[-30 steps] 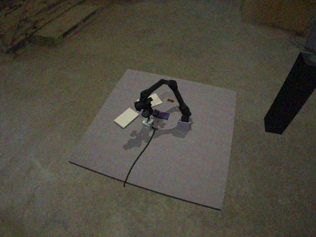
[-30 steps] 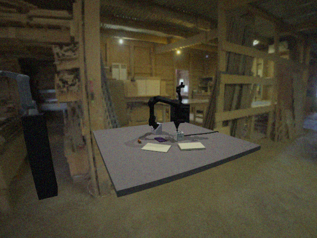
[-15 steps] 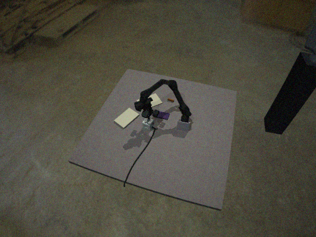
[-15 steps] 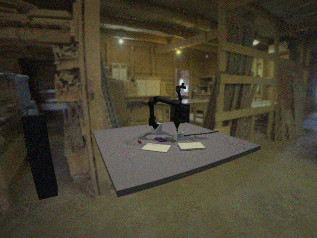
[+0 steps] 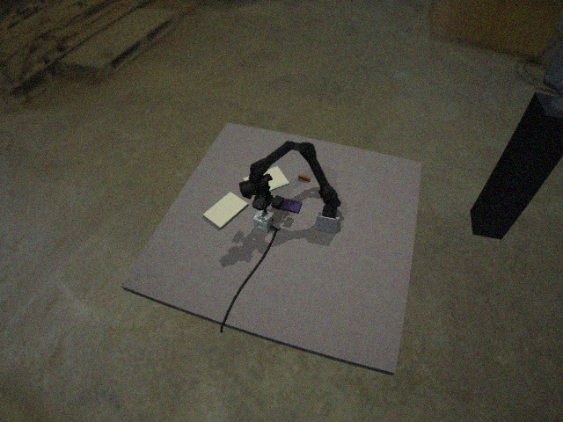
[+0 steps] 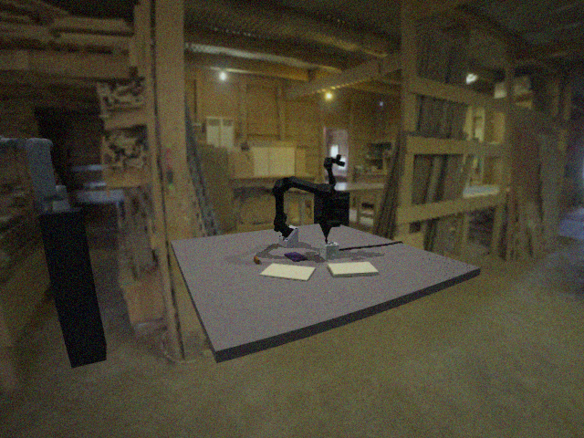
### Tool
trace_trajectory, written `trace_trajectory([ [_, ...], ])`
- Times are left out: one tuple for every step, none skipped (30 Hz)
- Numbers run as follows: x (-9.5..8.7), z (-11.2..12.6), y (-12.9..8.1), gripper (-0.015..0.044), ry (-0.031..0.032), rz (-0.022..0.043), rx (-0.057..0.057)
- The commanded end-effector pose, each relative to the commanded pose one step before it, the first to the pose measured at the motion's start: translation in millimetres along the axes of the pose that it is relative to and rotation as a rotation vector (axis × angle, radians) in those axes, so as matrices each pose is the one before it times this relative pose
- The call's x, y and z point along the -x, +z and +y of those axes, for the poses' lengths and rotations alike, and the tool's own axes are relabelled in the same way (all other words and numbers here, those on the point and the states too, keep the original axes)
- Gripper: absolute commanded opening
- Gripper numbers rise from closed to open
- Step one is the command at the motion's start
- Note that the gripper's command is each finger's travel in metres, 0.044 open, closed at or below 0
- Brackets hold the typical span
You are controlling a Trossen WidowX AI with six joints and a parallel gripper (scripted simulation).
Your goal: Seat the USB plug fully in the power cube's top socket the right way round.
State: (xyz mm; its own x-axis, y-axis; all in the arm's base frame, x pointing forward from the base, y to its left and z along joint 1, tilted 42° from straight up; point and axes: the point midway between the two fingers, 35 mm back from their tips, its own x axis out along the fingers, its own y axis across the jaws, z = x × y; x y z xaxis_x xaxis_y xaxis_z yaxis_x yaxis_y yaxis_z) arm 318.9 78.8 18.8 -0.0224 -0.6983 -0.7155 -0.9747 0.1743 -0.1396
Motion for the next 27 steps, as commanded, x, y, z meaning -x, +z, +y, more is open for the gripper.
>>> trace_trajectory([
  [-0.67, -0.76, 0.15, 0.0000, -0.00532, 0.00232, 0.0024],
  [-0.12, 0.00, 0.01, 0.0000, 0.00000, 0.00000, 0.0000],
  [-0.12, 0.00, 0.01, 0.0000, 0.00000, 0.00000, 0.0000],
  [-0.12, 0.00, 0.01, 0.0000, 0.00000, 0.00000, 0.0000],
  [-0.12, 0.00, 0.01, 0.0000, 0.00000, 0.00000, 0.0000],
  [-0.12, 0.00, 0.01, 0.0000, 0.00000, 0.00000, 0.0000],
  [-0.12, 0.00, 0.01, 0.0000, 0.00000, 0.00000, 0.0000],
  [-0.12, 0.00, 0.01, 0.0000, 0.00000, 0.00000, 0.0000],
  [-0.12, 0.00, 0.01, 0.0000, 0.00000, 0.00000, 0.0000],
  [-0.12, 0.00, 0.01, 0.0000, 0.00000, 0.00000, 0.0000],
  [-0.12, 0.00, 0.01, 0.0000, 0.00000, 0.00000, 0.0000],
  [-0.12, 0.00, 0.01, 0.0000, 0.00000, 0.00000, 0.0000],
  [-0.12, 0.00, 0.01, 0.0000, 0.00000, 0.00000, 0.0000],
  [-0.12, 0.00, 0.01, 0.0000, 0.00000, 0.00000, 0.0000],
  [-0.12, 0.00, 0.01, 0.0000, 0.00000, 0.00000, 0.0000],
  [-0.12, 0.00, 0.01, 0.0000, 0.00000, 0.00000, 0.0000],
  [-0.12, 0.00, 0.01, 0.0000, 0.00000, 0.00000, 0.0000],
  [-0.12, 0.00, 0.01, 0.0000, 0.00000, 0.00000, 0.0000],
  [-0.12, 0.00, 0.01, 0.0000, 0.00000, 0.00000, 0.0000],
  [-0.12, 0.00, 0.01, 0.0000, 0.00000, 0.00000, 0.0000],
  [-0.12, 0.00, 0.01, 0.0000, 0.00000, 0.00000, 0.0000],
  [-0.12, 0.00, 0.01, 0.0000, 0.00000, 0.00000, 0.0000],
  [-0.12, 0.00, 0.01, 0.0000, 0.00000, 0.00000, 0.0000],
  [-0.12, 0.00, 0.01, 0.0000, 0.00000, 0.00000, 0.0000],
  [-0.12, 0.00, 0.01, 0.0000, 0.00000, 0.00000, 0.0000],
  [-0.12, 0.00, 0.01, 0.0000, 0.00000, 0.00000, 0.0000],
  [-0.12, 0.00, 0.01, 0.0000, 0.00000, 0.00000, 0.0000],
])
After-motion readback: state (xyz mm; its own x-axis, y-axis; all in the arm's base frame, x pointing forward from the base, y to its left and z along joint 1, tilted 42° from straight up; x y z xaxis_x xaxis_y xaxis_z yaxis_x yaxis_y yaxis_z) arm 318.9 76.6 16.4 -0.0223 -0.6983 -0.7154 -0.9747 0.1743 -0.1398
